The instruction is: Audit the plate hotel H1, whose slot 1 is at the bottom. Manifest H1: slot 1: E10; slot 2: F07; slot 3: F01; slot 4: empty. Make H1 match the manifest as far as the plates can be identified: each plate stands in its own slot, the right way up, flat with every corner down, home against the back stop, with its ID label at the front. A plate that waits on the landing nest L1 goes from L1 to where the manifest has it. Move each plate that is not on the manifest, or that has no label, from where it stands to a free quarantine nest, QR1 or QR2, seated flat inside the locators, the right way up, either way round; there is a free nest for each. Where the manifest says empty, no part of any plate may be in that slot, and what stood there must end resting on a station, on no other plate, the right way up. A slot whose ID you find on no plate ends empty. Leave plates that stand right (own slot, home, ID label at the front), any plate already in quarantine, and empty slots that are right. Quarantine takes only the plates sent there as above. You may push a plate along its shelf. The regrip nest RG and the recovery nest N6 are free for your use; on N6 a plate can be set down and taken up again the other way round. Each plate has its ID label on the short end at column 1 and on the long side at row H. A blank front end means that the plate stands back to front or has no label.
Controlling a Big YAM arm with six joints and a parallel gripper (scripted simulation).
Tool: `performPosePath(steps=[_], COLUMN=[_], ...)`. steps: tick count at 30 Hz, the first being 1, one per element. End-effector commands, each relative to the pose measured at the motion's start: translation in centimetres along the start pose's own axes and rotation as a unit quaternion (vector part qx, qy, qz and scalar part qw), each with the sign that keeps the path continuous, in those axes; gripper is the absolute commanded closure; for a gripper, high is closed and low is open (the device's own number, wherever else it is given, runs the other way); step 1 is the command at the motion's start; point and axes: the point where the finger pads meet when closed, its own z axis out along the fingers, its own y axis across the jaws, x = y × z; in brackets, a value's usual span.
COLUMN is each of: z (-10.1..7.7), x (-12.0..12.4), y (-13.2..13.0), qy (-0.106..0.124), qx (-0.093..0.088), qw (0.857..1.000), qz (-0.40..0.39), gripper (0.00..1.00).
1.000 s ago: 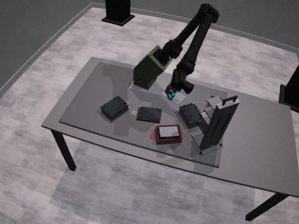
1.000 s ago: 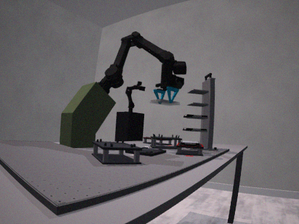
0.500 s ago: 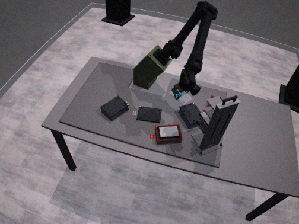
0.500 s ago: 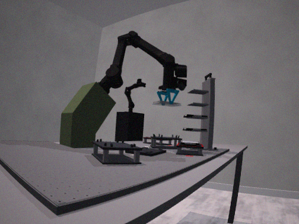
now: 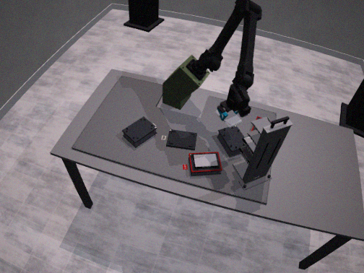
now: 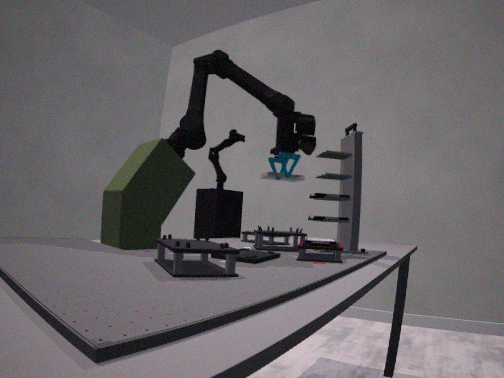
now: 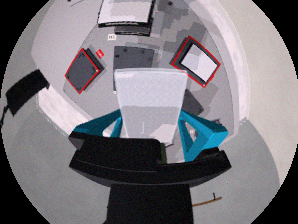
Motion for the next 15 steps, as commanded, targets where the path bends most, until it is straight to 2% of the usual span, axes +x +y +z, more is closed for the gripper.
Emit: performPosePath(steps=[1,4,15], z=[-2.2,-2.3,-2.4], x=[-2.8,-3.0,-4.2], y=[0.9,1.6,5.3], qy=[-0.030,-0.030,-0.032], qx=[0.007,0.006,0.003], qw=[0.998,0.997,0.997], qz=[0.046,0.070,0.072], gripper=[0.14,0.14,0.14])
